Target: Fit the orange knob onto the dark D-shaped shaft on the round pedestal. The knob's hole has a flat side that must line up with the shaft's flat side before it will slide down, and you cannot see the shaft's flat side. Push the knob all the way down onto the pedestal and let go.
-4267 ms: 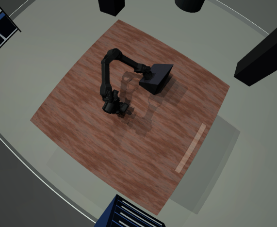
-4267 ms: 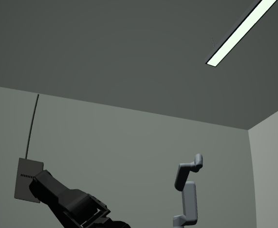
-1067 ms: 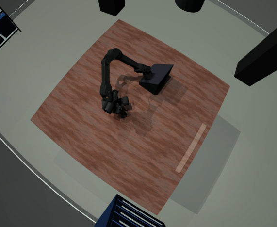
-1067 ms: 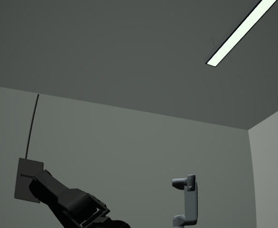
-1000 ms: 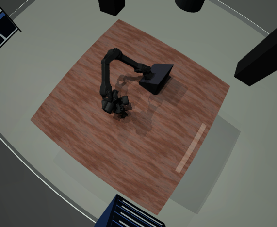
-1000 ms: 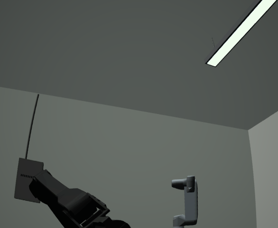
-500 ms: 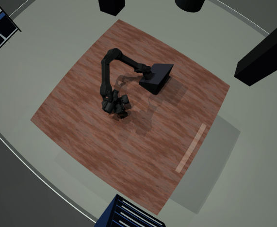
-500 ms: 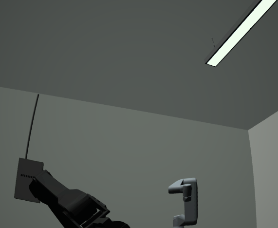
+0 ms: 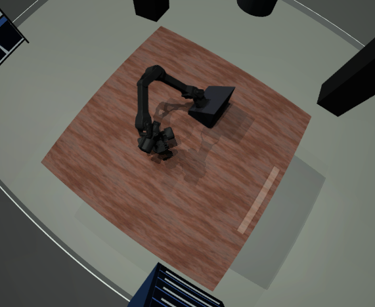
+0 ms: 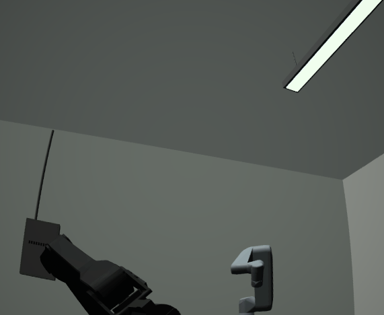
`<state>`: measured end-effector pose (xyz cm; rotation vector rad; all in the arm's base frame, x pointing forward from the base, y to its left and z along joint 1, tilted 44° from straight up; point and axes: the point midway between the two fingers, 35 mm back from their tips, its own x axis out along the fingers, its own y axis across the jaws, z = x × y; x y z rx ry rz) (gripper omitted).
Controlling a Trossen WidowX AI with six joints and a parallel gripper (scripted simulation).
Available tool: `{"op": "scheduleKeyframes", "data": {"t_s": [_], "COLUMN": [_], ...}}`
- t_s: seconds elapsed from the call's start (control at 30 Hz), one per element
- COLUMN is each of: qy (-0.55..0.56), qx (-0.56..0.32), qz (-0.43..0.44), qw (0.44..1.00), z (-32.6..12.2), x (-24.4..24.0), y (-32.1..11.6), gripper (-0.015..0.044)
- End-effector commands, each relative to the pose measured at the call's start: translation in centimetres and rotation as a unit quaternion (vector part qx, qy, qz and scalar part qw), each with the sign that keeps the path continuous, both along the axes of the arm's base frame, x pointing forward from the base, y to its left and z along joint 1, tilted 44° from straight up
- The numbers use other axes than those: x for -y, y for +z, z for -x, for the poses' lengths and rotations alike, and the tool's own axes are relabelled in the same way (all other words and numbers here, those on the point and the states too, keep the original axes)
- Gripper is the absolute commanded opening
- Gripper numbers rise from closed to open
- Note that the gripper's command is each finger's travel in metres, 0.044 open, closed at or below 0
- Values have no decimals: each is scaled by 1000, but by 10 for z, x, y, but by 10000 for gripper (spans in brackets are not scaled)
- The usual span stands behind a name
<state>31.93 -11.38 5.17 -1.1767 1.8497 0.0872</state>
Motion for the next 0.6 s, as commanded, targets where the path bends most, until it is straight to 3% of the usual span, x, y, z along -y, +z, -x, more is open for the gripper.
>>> {"op": "scheduleKeyframes", "data": {"t_s": [0.0, 0.57], "qy": [40, 55], "qx": [-34, -48], "qz": [-6, -8], "qw": [999, 997], "z": [-2, -1], "x": [-2, 1], "y": [2, -2], "gripper": [0, 0]}}
